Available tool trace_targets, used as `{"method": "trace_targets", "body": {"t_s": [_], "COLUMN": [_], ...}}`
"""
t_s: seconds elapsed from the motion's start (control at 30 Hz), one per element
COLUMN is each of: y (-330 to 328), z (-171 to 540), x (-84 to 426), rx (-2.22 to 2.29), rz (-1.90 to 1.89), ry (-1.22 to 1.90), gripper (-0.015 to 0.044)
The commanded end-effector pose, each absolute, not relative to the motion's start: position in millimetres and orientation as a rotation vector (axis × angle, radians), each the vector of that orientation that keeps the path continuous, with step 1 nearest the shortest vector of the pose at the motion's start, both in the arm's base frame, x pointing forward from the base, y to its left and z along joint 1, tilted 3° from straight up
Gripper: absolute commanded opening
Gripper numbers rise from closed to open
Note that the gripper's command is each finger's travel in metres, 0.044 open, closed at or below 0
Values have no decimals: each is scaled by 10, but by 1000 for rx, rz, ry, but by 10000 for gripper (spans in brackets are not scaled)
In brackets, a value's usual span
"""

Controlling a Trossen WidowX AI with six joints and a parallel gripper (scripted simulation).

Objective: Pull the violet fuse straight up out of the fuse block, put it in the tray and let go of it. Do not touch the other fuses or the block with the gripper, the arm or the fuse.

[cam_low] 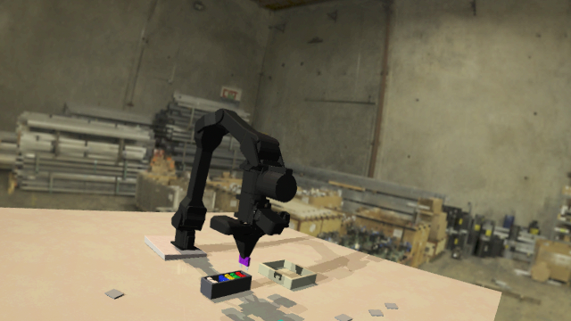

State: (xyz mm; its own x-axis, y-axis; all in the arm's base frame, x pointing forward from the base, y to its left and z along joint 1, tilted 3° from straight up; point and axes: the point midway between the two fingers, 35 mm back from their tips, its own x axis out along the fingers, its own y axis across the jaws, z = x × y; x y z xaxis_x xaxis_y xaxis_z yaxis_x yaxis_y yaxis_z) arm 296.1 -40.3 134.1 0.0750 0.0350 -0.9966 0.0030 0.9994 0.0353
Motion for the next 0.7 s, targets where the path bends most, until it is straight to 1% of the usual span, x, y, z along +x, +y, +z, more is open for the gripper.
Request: {"method": "trace_targets", "body": {"t_s": [0.0,0.67], "y": [-184,865], "z": [1349,1398], "x": [3020,3042], "rx": [32,41], "rz": [20,29], "ry": [1499,1498], "gripper": [0,0]}}
